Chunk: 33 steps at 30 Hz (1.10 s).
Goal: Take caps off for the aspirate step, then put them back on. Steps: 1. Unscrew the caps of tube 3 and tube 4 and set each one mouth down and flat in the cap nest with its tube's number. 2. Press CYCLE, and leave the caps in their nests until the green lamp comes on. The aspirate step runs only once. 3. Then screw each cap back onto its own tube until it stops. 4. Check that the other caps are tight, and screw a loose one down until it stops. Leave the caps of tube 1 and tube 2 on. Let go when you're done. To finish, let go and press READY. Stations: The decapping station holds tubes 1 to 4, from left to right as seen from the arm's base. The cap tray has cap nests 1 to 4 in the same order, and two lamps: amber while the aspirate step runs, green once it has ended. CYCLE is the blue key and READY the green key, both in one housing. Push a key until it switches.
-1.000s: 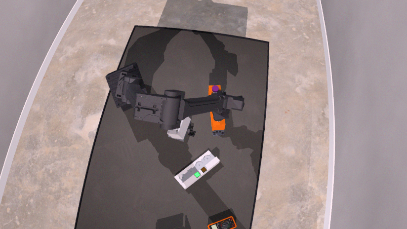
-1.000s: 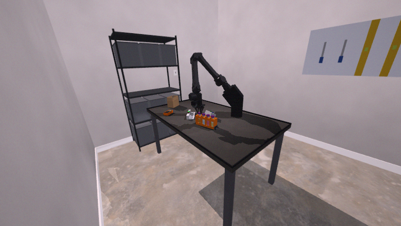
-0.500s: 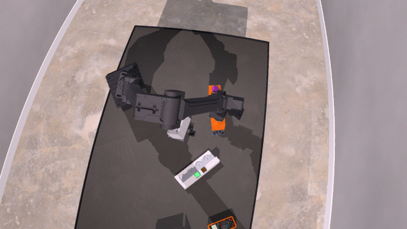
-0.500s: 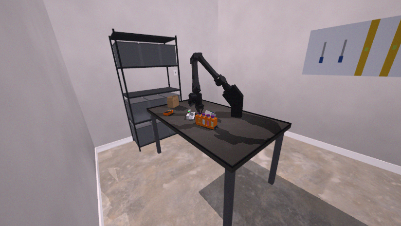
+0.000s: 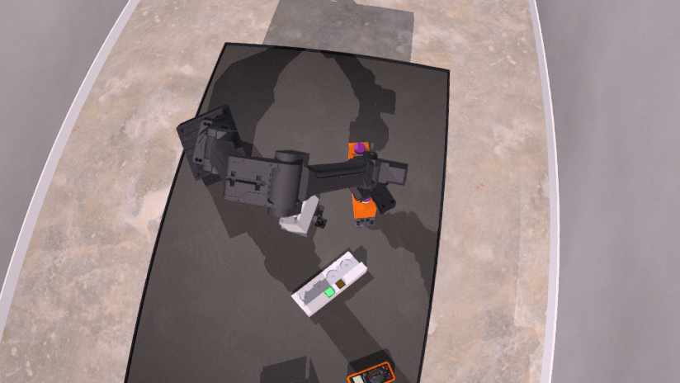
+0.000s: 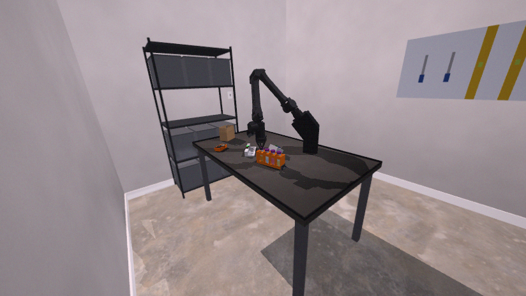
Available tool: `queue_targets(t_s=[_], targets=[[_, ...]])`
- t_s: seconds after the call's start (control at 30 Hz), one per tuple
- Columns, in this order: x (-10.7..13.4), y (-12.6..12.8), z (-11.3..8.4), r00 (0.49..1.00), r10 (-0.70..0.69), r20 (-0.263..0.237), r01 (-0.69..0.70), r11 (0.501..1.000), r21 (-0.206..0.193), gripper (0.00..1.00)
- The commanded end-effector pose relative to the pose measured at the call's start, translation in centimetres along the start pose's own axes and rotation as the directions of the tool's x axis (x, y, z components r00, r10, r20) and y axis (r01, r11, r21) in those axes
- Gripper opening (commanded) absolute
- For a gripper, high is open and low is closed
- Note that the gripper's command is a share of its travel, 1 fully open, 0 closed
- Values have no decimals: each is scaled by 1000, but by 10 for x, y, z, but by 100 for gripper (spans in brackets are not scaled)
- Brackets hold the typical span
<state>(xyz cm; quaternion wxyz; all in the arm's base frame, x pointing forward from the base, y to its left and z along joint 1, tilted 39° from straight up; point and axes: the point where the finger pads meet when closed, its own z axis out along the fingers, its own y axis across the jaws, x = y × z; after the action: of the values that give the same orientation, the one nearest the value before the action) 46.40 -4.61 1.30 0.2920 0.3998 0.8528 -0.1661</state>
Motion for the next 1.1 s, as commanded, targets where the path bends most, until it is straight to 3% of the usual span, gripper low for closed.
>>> queue_targets(t_s=[0.0, 0.2, 0.4, 0.5, 0.7, 0.73, 0.8, 0.83, 1.07], targets=[[4, -5, 4, 981, 192, -9, -192, 981, 23, 0], [4, -5, 4, 881, 474, -2, -473, 880, 25, 0], [5, -5, 5, 738, 675, 4, -675, 737, 25, 0], [5, -5, 5, 636, 772, 8, -772, 635, 25, 0], [4, -5, 4, 636, 772, 8, -772, 636, 23, 0], [-3, 3, -2, 634, 774, -1, -774, 634, -6, 0], [-3, 3, -2, 634, 774, -1, -774, 634, -6, 0], [-3, 3, -2, 634, 774, -1, -774, 634, -6, 49], [-3, 3, -2, 634, 774, -1, -774, 634, -6, 49]])
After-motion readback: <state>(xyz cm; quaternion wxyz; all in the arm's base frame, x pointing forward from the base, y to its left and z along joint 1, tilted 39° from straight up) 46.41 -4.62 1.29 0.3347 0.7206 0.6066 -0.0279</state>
